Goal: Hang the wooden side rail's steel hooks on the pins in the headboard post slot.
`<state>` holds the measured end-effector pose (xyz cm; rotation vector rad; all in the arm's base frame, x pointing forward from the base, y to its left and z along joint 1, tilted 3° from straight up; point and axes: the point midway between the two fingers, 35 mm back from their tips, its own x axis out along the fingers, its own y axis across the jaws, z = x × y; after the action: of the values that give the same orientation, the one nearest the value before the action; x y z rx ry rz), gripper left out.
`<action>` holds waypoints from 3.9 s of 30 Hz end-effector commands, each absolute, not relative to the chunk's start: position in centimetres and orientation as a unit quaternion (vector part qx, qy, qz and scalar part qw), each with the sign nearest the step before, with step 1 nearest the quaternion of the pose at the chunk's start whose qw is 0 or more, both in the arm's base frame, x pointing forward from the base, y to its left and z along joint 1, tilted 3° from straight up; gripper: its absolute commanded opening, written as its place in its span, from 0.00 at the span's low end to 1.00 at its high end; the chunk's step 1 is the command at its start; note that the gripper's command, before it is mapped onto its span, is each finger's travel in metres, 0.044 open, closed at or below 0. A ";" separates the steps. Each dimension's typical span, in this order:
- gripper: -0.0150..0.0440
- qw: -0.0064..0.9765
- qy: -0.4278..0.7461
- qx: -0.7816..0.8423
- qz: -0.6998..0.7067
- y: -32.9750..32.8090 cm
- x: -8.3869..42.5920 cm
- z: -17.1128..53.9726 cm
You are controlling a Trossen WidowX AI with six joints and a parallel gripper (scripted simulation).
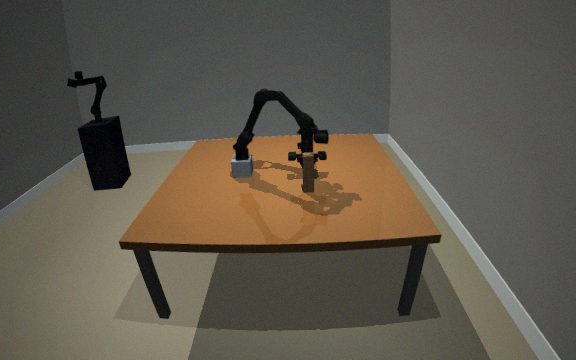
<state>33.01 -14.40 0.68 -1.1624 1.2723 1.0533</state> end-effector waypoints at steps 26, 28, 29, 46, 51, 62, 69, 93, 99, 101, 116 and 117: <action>0.25 0.531 0.533 -0.491 0.439 -14.9 33.3 1.1; 0.25 0.531 0.533 -0.491 0.439 -14.9 33.3 1.1; 0.25 0.531 0.533 -0.491 0.439 -14.9 33.4 1.1; 0.25 0.531 0.533 -0.491 0.439 -15.1 33.2 0.9; 0.25 0.531 0.533 -0.491 0.439 -15.1 33.1 0.9; 0.25 0.531 0.533 -0.491 0.439 -15.2 33.0 0.9; 0.25 0.531 0.533 -0.491 0.439 -15.3 33.0 1.0; 0.25 0.531 0.533 -0.491 0.439 -15.5 33.1 1.2; 0.25 0.531 0.533 -0.491 0.439 -15.6 33.2 1.1; 0.25 0.531 0.533 -0.491 0.439 -15.6 33.2 1.1; 0.25 0.531 0.533 -0.491 0.439 -15.8 33.1 1.1; 0.25 0.531 0.533 -0.491 0.439 -15.8 33.1 1.1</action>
<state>32.91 -15.58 0.82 -1.1637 1.2751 1.0552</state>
